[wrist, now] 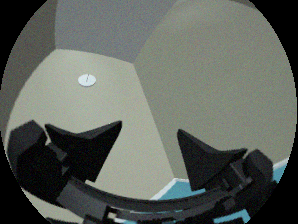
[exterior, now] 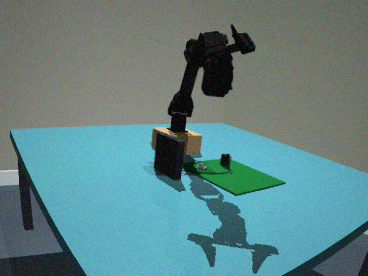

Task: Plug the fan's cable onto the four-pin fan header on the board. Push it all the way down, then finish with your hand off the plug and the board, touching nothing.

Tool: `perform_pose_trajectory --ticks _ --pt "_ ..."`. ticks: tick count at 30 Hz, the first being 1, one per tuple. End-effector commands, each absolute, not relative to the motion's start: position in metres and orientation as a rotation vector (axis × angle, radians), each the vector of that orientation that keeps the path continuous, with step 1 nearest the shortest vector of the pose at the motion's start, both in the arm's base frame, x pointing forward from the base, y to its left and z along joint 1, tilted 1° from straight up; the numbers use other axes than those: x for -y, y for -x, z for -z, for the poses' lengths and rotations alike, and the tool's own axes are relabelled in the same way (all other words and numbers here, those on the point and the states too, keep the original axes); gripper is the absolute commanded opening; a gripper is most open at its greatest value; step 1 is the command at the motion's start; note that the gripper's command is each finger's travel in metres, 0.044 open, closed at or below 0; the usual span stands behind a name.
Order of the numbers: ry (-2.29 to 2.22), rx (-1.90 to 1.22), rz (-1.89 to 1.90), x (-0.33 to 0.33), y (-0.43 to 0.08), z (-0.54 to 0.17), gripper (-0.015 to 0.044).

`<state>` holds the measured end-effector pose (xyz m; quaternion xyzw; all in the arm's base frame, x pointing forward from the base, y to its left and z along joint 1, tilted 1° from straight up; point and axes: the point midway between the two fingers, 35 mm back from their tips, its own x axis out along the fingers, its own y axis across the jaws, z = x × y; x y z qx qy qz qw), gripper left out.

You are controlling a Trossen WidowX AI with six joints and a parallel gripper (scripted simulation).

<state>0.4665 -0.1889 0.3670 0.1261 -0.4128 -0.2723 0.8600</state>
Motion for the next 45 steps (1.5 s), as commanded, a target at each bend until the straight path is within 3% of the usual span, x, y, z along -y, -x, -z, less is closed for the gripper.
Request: perform_pose_trajectory --ticks 1,4,12,19,32,45 --pt "-0.265 0.866 0.572 0.189 -0.467 -0.367 0.0426" --pt "-0.265 0.824 0.563 0.185 -0.473 -0.364 0.0440" --pt "-0.259 0.327 0.448 0.129 -0.525 -0.313 0.0440" --pt "-0.244 -0.117 0.331 0.068 -0.525 -0.249 0.0440" --pt "-0.206 -0.687 0.189 -0.004 -0.457 -0.172 0.0440" --pt "-0.142 -1.250 0.090 -0.050 -0.328 -0.131 0.0440"
